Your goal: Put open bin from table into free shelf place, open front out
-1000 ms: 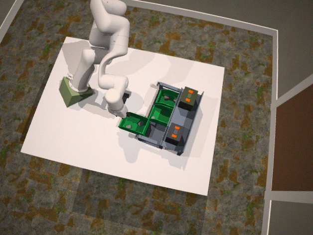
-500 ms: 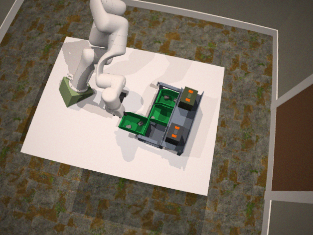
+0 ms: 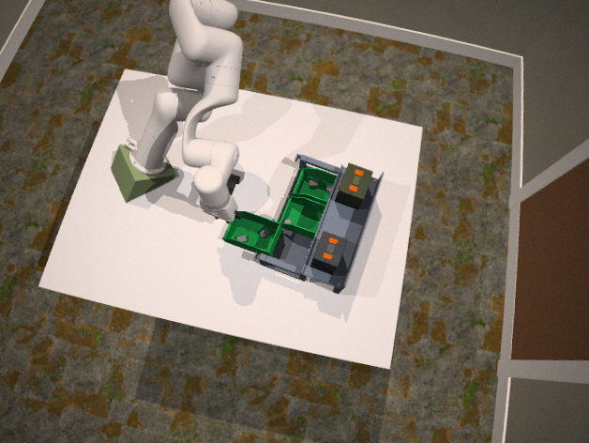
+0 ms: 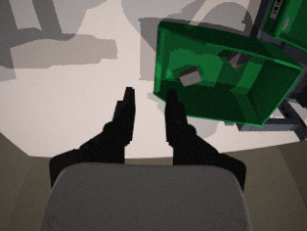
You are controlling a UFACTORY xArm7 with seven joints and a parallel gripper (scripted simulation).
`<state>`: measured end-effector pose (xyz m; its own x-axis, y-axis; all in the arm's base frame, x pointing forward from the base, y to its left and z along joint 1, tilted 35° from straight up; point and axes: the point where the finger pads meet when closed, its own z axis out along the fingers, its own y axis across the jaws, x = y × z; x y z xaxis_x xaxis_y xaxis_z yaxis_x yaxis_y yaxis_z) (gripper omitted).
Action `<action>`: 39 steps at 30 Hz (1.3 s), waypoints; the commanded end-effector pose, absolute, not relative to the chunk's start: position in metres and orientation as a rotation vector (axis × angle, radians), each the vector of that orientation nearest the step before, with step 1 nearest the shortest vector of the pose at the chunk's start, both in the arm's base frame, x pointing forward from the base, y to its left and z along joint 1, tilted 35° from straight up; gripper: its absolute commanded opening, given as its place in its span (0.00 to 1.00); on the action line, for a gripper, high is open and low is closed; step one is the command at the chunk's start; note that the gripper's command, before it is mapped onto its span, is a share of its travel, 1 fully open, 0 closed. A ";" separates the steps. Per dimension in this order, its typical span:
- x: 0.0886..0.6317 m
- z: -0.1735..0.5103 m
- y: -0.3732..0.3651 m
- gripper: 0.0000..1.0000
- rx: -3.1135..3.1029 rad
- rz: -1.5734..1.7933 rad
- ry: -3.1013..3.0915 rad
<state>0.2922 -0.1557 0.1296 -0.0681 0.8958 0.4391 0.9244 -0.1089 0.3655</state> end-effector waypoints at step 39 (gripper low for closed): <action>0.299 0.135 -0.159 1.00 -2.115 -0.925 -2.066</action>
